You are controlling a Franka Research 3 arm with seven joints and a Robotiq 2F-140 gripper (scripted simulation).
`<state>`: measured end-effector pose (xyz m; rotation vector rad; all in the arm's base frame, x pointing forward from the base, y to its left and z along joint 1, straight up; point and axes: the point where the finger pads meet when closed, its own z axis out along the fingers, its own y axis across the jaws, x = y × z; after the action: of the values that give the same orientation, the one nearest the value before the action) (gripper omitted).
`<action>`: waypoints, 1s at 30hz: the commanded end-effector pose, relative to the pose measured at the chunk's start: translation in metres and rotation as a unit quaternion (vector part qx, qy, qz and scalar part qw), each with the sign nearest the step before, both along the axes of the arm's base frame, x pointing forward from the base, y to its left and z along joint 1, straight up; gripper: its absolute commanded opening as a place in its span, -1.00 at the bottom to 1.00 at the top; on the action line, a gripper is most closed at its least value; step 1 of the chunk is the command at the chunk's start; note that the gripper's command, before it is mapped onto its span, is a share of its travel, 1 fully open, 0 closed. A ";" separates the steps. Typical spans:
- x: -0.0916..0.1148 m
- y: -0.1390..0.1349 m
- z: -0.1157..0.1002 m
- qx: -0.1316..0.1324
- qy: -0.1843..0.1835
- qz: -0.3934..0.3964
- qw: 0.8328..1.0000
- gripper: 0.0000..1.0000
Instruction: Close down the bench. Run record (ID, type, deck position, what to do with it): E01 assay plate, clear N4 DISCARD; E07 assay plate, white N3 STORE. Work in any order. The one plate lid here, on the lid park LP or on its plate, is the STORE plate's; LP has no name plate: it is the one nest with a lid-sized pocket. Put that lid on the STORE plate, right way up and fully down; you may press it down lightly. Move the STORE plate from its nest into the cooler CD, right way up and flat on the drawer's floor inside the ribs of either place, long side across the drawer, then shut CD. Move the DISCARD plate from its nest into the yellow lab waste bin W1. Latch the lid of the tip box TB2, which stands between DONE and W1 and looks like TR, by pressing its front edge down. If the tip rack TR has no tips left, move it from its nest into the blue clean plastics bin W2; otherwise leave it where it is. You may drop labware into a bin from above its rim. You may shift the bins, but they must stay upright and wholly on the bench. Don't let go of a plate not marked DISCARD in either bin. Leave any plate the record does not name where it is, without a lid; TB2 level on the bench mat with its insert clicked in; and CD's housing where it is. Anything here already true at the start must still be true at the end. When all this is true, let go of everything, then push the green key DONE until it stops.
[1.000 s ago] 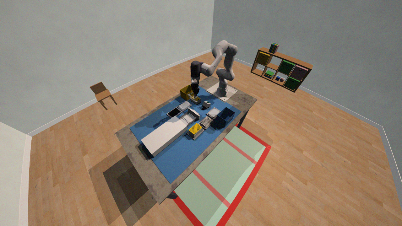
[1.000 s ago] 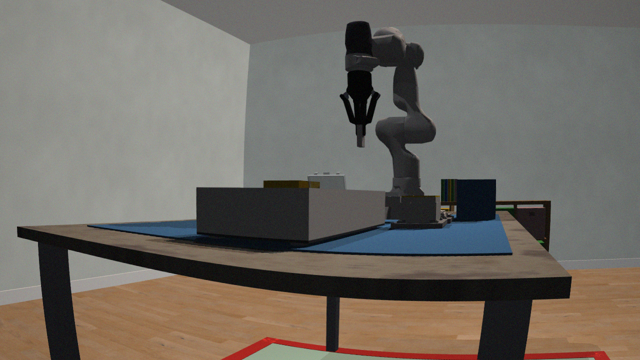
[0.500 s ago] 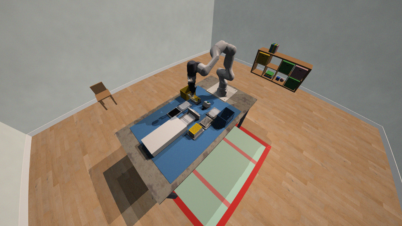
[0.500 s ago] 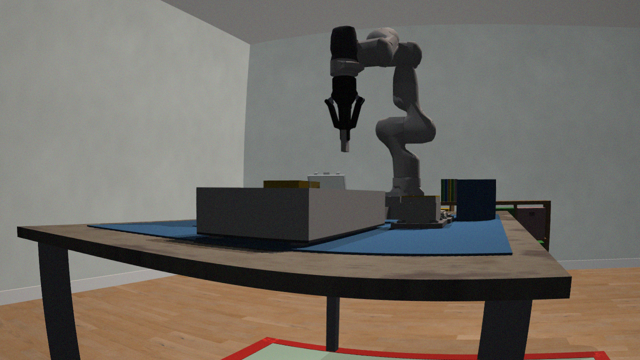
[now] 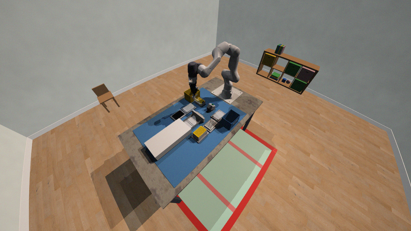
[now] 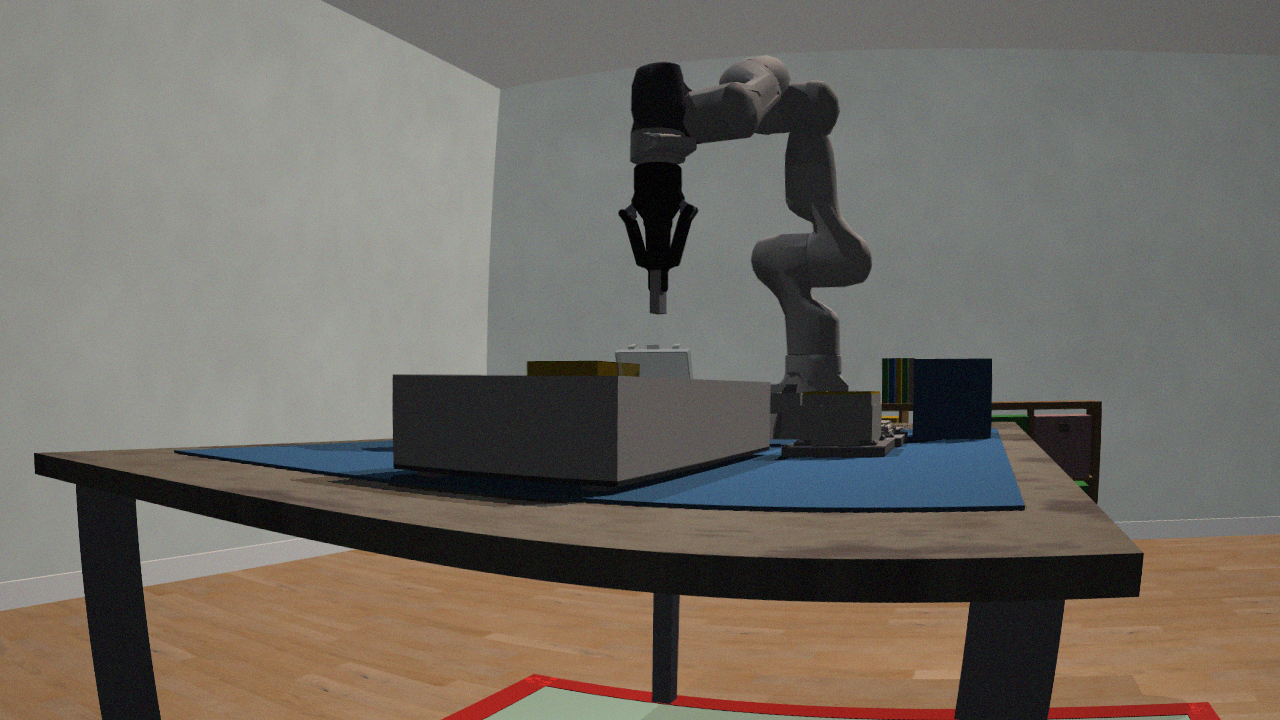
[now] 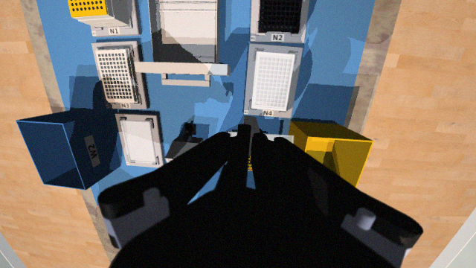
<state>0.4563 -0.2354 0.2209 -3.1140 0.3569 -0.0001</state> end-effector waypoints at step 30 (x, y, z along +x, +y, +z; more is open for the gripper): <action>-0.002 -0.024 -0.004 -0.002 -0.004 0.021 1.000 -1.00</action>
<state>0.4521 -0.2579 0.2161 -3.1230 0.3004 -0.0047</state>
